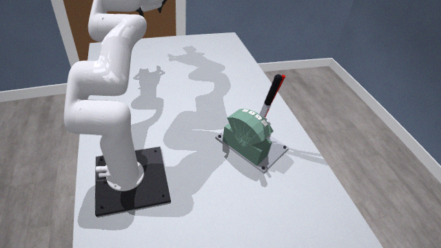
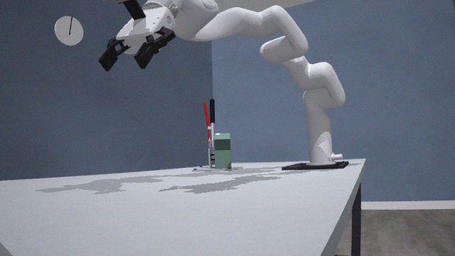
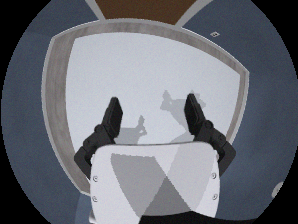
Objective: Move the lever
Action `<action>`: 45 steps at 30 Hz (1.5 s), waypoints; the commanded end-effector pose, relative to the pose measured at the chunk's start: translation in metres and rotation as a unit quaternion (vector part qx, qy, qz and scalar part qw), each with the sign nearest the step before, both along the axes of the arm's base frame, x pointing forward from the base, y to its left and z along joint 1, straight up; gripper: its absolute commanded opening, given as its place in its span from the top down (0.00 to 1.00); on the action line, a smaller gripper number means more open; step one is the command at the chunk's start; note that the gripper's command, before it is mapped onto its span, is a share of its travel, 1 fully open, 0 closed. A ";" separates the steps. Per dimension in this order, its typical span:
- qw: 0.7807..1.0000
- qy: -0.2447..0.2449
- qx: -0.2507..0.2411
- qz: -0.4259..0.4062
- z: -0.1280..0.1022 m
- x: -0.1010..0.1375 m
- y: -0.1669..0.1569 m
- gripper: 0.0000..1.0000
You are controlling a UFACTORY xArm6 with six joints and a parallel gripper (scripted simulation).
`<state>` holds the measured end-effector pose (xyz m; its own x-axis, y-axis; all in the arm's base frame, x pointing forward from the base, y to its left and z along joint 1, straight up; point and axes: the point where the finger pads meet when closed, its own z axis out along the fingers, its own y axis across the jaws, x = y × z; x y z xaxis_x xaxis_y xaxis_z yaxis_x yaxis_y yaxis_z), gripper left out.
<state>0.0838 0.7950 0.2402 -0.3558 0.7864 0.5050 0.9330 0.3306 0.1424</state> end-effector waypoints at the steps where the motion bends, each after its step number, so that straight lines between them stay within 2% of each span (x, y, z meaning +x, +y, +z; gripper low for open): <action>1: 1.000 0.000 0.003 0.000 0.004 0.000 0.001 0.00; 18: 1.000 -0.001 0.003 0.000 0.004 0.000 0.001 0.00; 20: 1.000 -0.003 0.002 0.000 0.005 0.006 -0.001 0.00; 22: 1.000 -0.012 -0.003 0.002 0.009 0.026 -0.008 0.00; 25: 0.999 -0.038 -0.021 0.008 0.019 0.086 -0.033 0.00; 27: 0.997 -0.061 -0.042 0.014 0.023 0.111 -0.049 0.00; 32: 0.994 -0.086 -0.070 0.024 0.038 0.185 -0.094 0.00; 34: 0.994 -0.086 -0.070 0.024 0.038 0.185 -0.094 0.00; 35: 0.991 -0.097 -0.086 0.029 0.047 0.222 -0.123 0.00; 39: 0.988 -0.107 -0.104 0.036 0.053 0.255 -0.154 0.00; 41: 0.985 -0.114 -0.122 0.043 0.059 0.279 -0.180 0.00; 44: 0.985 -0.114 -0.122 0.043 0.068 0.312 -0.213 0.00; 45: 0.981 -0.120 -0.141 0.051 0.070 0.320 -0.229 0.00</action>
